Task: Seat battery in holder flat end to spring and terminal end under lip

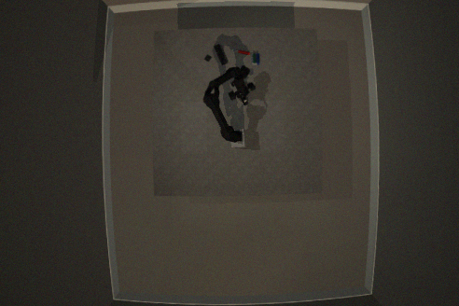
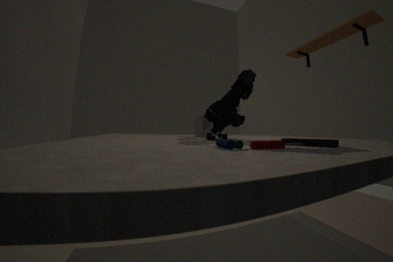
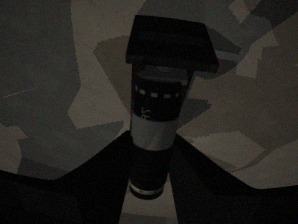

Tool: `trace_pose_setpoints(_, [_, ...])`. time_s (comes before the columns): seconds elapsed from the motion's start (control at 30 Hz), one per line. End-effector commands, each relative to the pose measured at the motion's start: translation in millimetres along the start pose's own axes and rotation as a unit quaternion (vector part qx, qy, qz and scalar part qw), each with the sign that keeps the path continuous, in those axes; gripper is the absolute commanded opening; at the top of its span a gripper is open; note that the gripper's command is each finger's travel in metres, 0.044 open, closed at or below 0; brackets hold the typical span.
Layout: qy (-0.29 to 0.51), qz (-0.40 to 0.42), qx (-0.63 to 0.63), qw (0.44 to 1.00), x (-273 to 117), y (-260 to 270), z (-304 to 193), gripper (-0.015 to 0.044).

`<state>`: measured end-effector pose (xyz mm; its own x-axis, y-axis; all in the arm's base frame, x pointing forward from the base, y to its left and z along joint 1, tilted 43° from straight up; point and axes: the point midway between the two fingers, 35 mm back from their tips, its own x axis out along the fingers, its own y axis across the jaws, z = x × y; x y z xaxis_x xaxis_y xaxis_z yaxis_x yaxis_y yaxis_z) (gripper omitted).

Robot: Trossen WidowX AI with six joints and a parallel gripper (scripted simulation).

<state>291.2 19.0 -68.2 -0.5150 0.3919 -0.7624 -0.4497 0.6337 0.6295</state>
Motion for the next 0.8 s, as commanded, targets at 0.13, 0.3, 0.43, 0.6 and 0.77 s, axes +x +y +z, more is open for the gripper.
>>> trace_pose_setpoints(0.13, [-0.003,0.000,0.000,1.000,-3.1,-2.1,8.9,0.0069])
trace_pose_setpoints(0.3, [-0.007,0.000,0.000,1.000,-2.8,-2.4,9.2,0.0069])
trace_pose_setpoints(0.43, [-0.020,0.000,0.001,1.000,-1.2,-3.2,8.9,0.0069])
trace_pose_setpoints(0.6, [-0.035,0.001,0.002,0.999,0.7,-4.1,8.5,0.0069])
trace_pose_setpoints(0.77, [-0.051,0.002,0.003,0.999,2.4,-4.8,8.0,0.0069])
